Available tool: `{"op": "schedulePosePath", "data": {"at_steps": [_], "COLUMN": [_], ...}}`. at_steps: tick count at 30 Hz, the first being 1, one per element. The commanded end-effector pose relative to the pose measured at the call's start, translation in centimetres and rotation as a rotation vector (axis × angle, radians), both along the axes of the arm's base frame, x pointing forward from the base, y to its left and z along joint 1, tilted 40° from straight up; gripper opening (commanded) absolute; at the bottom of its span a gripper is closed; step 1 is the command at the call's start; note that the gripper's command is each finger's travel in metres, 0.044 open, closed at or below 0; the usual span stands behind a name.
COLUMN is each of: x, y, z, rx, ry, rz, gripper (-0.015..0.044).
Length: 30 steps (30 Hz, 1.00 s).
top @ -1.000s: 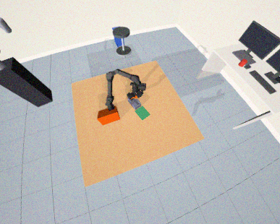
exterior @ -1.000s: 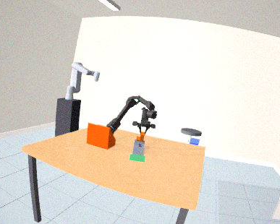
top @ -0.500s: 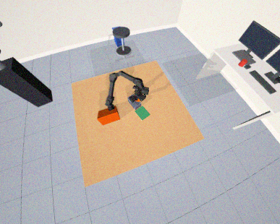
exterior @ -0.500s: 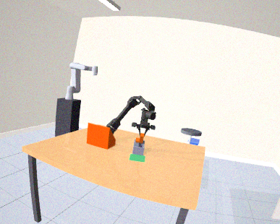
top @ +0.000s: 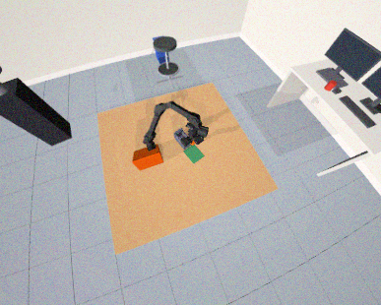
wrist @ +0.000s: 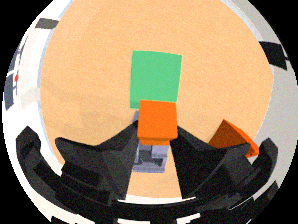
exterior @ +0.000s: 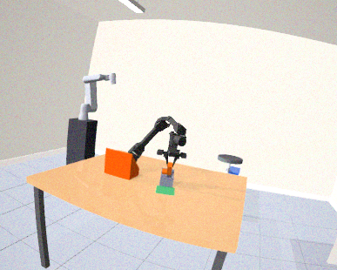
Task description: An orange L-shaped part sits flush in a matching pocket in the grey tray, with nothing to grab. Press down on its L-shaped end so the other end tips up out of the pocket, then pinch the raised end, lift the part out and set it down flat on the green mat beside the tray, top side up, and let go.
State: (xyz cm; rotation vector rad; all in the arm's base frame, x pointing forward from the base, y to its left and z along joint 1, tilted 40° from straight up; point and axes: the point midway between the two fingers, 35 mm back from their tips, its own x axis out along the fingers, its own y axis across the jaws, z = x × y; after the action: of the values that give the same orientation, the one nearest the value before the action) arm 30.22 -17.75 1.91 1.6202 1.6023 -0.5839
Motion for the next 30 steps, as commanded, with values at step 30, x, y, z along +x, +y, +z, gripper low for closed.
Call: {"op": "schedulePosePath", "data": {"at_steps": [30], "x": [0.6], "y": [-2.6], "z": [-5.1], "rx": [-0.003], "ry": [-0.001], "rz": [0.006], "gripper": [0.0]}}
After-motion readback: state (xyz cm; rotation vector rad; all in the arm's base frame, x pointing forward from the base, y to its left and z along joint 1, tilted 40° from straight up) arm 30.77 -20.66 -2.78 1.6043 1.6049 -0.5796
